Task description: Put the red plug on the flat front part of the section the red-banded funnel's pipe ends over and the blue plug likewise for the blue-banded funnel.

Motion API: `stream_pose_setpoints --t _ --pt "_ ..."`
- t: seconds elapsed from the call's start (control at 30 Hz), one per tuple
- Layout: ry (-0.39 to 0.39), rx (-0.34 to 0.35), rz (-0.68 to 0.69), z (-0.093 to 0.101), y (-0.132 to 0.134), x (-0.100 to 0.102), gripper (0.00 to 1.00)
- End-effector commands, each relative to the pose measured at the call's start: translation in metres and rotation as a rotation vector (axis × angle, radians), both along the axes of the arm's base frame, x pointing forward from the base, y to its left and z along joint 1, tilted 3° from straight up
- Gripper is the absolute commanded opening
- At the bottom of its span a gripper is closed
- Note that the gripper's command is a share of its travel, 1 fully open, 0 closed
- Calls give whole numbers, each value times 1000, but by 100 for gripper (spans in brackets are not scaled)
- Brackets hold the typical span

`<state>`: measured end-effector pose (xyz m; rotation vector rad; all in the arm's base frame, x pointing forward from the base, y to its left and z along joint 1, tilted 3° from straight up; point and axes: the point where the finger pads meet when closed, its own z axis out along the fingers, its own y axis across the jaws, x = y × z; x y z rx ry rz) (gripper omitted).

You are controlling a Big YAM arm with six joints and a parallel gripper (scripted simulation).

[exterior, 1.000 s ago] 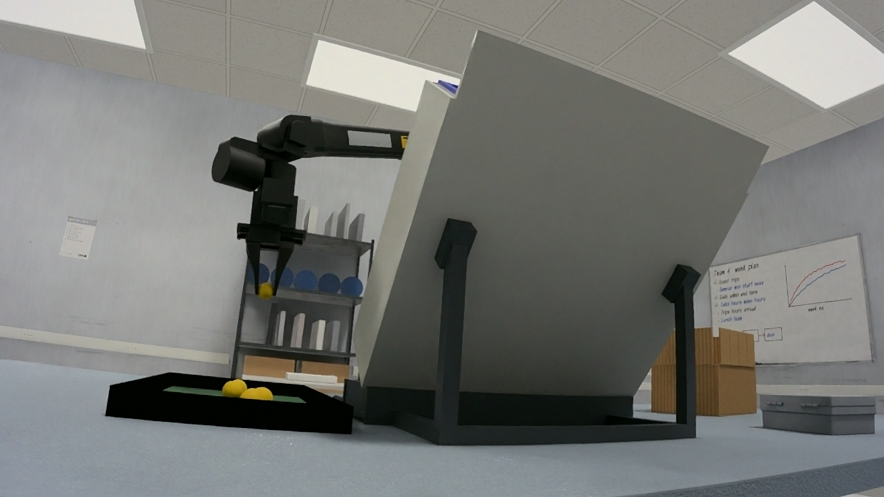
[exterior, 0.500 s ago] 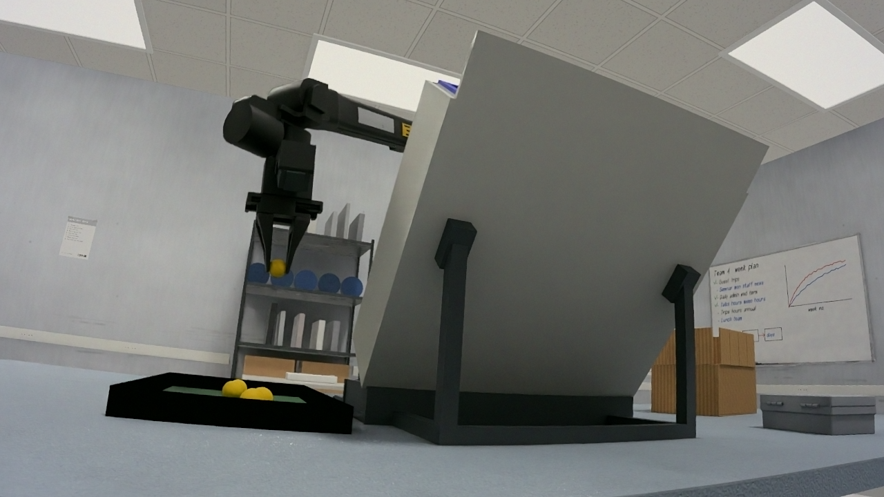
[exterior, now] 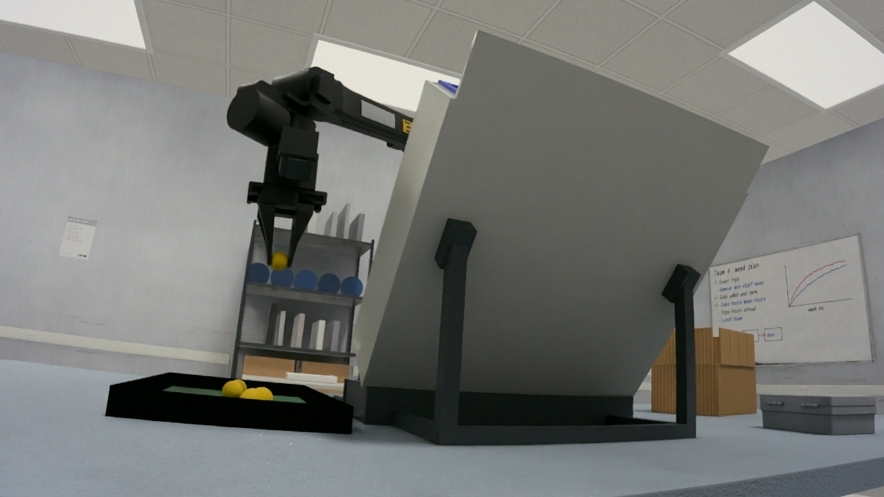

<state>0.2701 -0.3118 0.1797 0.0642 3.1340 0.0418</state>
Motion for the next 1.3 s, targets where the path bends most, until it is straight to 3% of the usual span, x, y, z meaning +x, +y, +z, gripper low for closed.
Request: stream_pose_setpoints --t 0.0,0.13,0.63,0.7,1.2,1.27 --pt "-41 -54 -17 18 -11 7 0" --pt "-45 -61 -17 18 -11 7 0" --pt "-202 -48 -8 91 113 47 0" --pt "-202 -48 -8 91 113 47 0" --pt "-369 -73 8 166 214 87 0" --pt "-369 -73 8 166 214 87 0"
